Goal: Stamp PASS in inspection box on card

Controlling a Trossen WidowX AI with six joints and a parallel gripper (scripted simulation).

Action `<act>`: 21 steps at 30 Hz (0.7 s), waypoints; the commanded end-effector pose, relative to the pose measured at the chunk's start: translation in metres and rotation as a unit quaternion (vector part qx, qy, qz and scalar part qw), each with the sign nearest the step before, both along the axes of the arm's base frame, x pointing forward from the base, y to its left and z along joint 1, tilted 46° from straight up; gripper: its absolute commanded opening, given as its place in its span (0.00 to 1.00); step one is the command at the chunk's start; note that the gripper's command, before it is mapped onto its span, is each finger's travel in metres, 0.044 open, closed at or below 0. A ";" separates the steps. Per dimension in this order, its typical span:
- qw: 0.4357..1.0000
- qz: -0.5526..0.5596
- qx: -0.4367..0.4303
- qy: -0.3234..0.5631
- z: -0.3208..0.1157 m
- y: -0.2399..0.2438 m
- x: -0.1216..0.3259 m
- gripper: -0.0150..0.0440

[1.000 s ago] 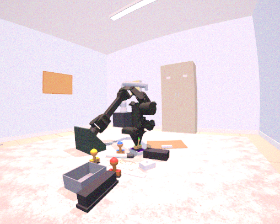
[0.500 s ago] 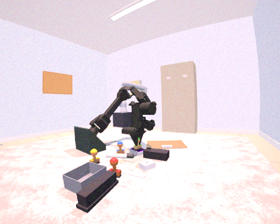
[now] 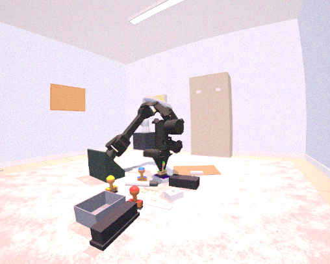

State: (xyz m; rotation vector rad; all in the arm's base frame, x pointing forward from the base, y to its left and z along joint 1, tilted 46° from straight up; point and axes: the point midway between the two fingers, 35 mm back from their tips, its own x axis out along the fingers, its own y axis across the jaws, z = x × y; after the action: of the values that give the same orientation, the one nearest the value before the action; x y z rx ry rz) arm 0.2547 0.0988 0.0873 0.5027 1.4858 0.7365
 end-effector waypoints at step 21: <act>1.000 0.001 -0.001 -0.002 0.020 -0.020 0.003 0.25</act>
State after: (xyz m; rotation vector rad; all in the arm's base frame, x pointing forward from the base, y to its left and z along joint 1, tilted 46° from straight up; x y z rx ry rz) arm 0.2572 0.0823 0.1037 0.5063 1.4842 0.7383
